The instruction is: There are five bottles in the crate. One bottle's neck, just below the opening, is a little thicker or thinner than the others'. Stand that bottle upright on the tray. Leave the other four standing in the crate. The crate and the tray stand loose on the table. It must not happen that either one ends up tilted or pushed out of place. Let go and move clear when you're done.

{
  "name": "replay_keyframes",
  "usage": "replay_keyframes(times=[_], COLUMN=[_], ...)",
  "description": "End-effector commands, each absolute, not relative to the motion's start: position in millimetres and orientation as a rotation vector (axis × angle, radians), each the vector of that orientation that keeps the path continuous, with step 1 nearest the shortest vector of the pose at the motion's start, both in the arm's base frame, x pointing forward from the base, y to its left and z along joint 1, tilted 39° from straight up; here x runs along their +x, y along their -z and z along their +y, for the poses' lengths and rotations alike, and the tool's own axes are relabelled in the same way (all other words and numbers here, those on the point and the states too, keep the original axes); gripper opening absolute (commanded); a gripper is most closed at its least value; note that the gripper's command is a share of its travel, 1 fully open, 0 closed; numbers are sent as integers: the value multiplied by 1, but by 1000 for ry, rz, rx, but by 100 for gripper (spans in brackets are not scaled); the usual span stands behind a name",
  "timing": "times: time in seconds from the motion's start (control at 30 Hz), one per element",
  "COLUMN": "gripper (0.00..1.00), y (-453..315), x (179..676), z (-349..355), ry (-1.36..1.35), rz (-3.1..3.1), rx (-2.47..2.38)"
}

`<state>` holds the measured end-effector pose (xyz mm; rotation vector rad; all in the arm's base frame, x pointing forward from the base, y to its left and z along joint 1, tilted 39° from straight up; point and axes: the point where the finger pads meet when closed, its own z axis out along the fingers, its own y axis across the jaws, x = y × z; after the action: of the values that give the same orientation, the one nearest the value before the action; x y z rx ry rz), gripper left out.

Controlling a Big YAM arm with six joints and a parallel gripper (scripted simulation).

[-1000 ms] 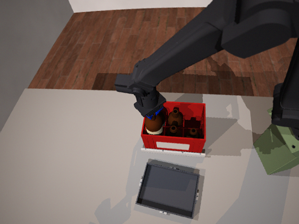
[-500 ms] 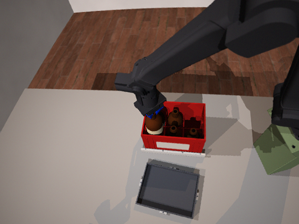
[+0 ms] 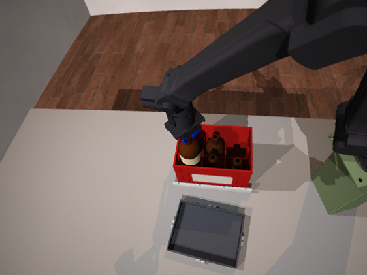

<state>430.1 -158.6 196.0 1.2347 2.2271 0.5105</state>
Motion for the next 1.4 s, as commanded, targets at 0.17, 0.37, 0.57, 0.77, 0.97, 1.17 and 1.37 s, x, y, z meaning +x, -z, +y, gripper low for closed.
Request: replay_keyframes(times=[0.17, 0.37, 0.57, 0.77, 0.97, 1.17, 1.37], gripper=[0, 0, 0, 0, 0, 0, 0], y=[-232, -243, -246, -246, -247, -248, -248], x=[436, 430, 428, 428, 427, 428, 428], z=[-170, -171, -171, -171, -171, -171, -171], ry=[-498, -495, -495, -495, -495, -495, -495], rz=[2189, 2177, 2180, 2183, 2182, 2180, 2180], rx=[1191, 1184, 1183, 1185, 1184, 1181, 1181])
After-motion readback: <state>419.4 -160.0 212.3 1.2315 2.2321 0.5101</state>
